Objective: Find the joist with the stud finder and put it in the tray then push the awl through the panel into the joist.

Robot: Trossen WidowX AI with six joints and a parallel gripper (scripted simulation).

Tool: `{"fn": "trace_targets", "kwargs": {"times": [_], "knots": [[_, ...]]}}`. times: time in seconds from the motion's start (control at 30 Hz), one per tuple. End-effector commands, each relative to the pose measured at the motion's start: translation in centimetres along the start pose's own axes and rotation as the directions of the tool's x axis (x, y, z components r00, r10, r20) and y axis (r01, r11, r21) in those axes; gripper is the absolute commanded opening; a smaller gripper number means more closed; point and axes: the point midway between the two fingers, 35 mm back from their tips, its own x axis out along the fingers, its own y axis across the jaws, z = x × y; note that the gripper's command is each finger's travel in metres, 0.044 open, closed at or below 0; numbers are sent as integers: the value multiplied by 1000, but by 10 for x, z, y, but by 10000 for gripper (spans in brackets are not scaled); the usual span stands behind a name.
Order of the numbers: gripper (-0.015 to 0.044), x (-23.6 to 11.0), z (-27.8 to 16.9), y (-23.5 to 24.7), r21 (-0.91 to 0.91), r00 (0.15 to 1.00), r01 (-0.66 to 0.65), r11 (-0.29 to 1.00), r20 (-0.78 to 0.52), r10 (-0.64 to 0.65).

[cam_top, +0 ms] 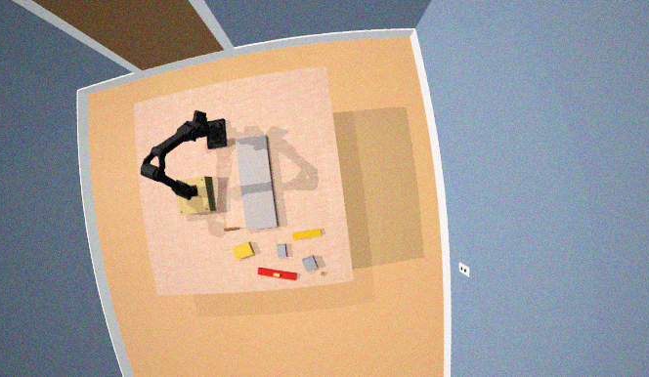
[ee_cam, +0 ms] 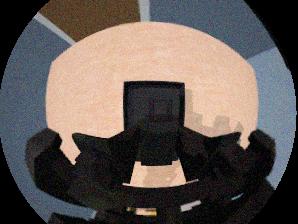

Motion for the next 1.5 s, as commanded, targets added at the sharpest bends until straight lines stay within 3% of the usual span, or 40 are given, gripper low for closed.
{"fn": "trace_targets", "kwargs": {"times": [0.0,0.37,0.77,0.93,1.07,1.13,1.17,1.3,1.47], "knots": [[0,8,-3,1,-3,1000,-6,1000,-5,6],[0,15,-5,1,-3,1000,-6,1000,-5,6],[315,13,-5,1,1,1000,-3,1000,-6,3],[440,-21,9,-1,1,1000,-3,1000,-5,3],[440,-75,21,0,1,1000,-3,1000,-5,3],[440,-78,22,0,1,1000,-3,1000,-5,3],[440,-61,19,-3,14,1000,-3,1000,-5,3],[440,-66,-15,-53,355,999,38,934,-20,-33],[440,-78,-78,-114,776,996,90,624,-51,-79]]}}
